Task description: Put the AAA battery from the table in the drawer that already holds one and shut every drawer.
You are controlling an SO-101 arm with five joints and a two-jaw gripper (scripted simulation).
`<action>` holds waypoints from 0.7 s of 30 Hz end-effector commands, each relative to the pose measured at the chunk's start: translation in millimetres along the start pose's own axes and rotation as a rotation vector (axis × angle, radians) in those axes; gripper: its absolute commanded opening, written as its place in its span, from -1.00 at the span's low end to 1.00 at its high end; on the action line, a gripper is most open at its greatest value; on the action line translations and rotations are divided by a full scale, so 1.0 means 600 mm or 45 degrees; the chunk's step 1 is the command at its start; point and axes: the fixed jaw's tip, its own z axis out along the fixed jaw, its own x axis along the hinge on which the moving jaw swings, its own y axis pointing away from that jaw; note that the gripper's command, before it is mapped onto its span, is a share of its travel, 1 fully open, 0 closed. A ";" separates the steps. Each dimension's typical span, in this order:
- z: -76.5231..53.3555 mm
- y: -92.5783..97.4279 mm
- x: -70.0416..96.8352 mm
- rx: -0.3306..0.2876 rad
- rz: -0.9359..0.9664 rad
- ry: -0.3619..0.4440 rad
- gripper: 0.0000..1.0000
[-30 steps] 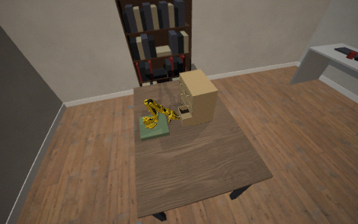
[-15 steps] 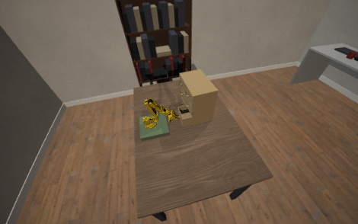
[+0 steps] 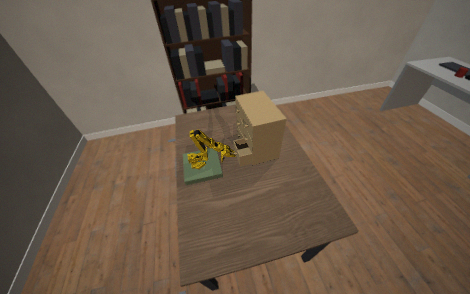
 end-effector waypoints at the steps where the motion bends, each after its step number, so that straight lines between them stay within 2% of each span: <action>1: 0.000 -0.004 -0.007 0.009 -0.002 -0.016 -0.69; 21: 0.000 -0.004 -0.007 0.009 -0.002 -0.016 -0.94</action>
